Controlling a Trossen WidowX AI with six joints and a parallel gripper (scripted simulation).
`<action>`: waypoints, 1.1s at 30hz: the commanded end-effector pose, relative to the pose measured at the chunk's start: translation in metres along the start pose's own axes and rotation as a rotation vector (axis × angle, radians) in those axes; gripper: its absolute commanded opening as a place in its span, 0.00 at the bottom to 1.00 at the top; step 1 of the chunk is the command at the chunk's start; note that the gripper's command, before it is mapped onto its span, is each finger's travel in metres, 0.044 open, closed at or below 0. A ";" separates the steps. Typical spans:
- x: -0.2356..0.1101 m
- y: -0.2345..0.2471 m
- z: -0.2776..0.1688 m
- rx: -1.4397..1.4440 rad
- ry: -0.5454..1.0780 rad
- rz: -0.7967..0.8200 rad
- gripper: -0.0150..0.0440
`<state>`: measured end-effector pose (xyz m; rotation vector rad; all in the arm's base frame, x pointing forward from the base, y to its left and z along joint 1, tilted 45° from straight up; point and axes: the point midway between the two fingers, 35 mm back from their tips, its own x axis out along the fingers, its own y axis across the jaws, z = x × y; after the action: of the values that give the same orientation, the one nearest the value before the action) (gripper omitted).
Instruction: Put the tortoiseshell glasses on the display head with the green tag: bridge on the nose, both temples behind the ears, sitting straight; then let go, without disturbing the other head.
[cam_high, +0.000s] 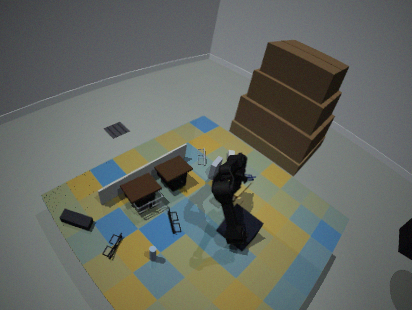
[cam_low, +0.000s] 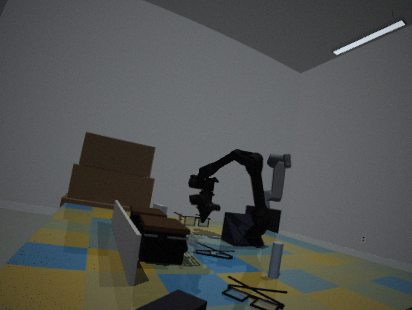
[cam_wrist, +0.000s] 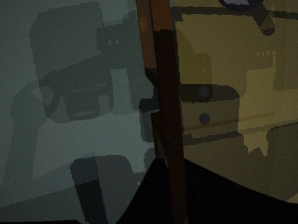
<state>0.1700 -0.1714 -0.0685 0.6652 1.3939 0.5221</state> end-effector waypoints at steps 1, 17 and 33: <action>0.001 0.002 -0.004 -0.003 0.006 0.001 0.25; 0.001 0.002 -0.007 -0.003 0.006 0.001 0.25; 0.001 0.003 0.001 -0.003 0.006 0.001 0.25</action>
<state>0.1680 -0.1687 -0.0676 0.6584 1.4002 0.5275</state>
